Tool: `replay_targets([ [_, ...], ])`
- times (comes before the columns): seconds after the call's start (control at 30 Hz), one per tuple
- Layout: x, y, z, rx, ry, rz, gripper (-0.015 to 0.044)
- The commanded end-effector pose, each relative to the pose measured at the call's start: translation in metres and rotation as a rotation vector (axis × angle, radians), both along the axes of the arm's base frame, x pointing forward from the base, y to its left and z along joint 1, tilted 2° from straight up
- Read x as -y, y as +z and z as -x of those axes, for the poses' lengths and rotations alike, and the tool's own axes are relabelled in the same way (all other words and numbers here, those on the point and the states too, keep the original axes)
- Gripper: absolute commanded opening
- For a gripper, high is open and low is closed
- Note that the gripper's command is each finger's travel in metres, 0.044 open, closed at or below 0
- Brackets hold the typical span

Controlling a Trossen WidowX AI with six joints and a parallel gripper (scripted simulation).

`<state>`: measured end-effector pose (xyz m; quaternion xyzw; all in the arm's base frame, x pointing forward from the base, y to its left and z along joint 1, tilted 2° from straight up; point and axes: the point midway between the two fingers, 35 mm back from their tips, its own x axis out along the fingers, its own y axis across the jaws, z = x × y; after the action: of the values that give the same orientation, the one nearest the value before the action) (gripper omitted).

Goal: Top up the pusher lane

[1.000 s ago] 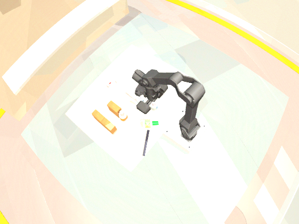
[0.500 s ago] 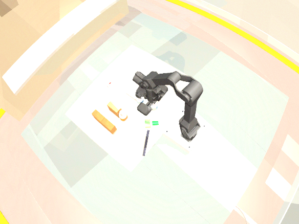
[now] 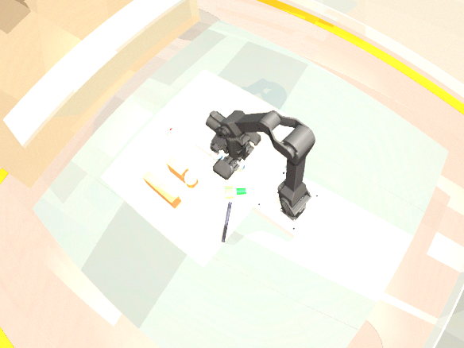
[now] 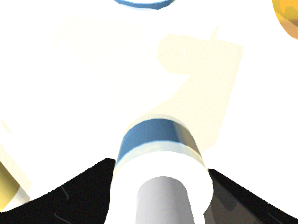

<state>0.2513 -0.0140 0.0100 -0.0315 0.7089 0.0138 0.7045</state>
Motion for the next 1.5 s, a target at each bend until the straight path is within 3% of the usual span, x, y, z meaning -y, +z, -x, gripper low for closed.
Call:
replay_targets([
  [0.0,-0.001,0.017,-0.004,0.008,0.003,0.003,0.0000],
  [0.5,-0.007,0.102,0.002,0.008,0.003,0.003,0.0000],
  [1.03,-0.023,0.050,-0.037,0.012,-0.028,0.001,0.0000],
  [1.47,-0.022,0.026,-0.037,0.012,-0.028,0.002,0.0000],
])
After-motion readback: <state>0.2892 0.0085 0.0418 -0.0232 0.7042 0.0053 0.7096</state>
